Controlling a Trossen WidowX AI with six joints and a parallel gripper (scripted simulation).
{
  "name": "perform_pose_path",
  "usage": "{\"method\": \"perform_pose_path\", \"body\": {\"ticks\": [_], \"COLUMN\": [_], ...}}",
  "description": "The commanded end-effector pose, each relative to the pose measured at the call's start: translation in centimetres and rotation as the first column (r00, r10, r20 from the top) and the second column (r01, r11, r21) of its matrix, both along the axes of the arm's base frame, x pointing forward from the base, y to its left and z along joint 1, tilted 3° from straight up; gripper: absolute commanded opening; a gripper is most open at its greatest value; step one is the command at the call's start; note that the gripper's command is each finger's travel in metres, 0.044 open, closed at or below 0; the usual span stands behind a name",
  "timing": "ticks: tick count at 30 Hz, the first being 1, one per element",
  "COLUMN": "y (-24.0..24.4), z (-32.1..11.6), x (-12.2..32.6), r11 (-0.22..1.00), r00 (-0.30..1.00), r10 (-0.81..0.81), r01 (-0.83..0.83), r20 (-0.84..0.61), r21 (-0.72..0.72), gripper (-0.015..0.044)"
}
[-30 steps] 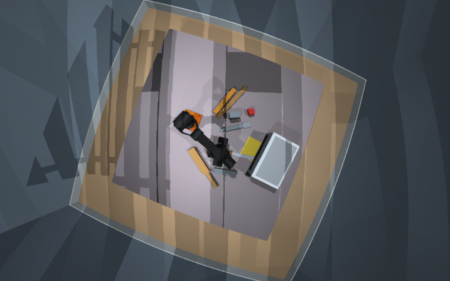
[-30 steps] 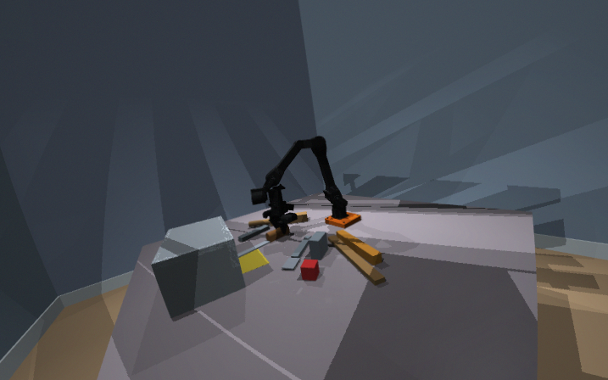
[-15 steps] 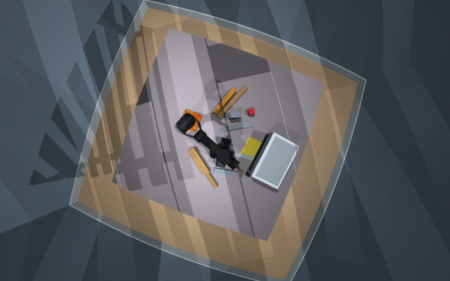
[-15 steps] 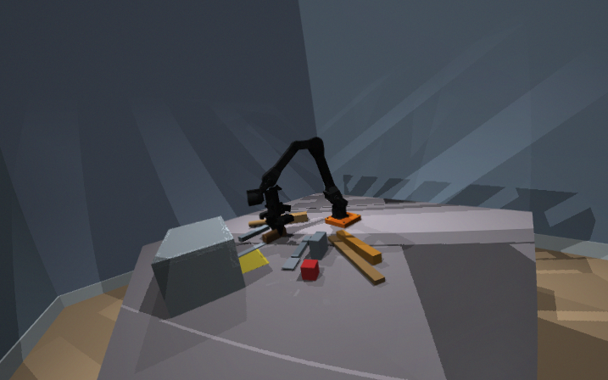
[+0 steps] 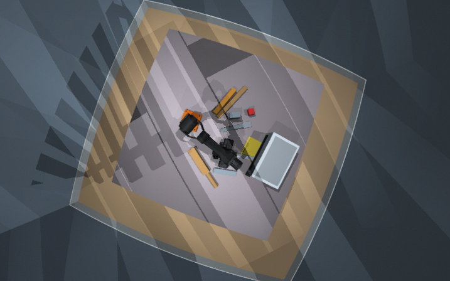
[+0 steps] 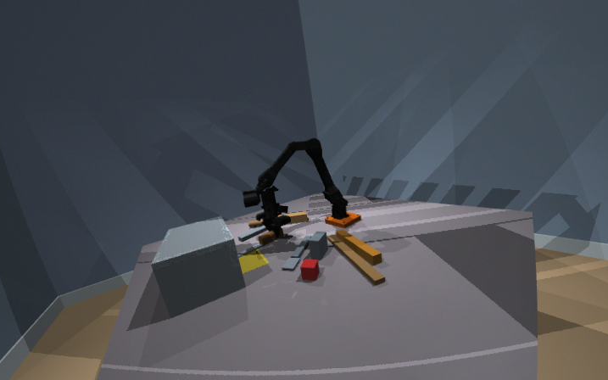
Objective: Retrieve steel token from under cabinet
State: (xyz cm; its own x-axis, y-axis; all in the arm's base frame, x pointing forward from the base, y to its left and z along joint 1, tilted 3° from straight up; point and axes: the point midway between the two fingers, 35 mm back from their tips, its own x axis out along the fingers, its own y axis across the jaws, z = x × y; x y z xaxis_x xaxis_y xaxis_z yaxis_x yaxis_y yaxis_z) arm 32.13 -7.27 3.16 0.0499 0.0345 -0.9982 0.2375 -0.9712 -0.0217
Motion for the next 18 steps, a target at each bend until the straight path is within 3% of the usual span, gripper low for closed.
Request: {"method": "perform_pose_path", "body": {"ticks": [1,18], "y": [0.1,0.5], "z": [0.1,0.2], "x": [0.6,2.5], "r11": [1.0,1.0], "r00": [1.0,1.0], "r10": [-0.002,-0.002], "r01": [0.002,0.002], "r20": [0.002,0.003], "r21": [-0.001,-0.001], "gripper": [0.0,0.0]}}
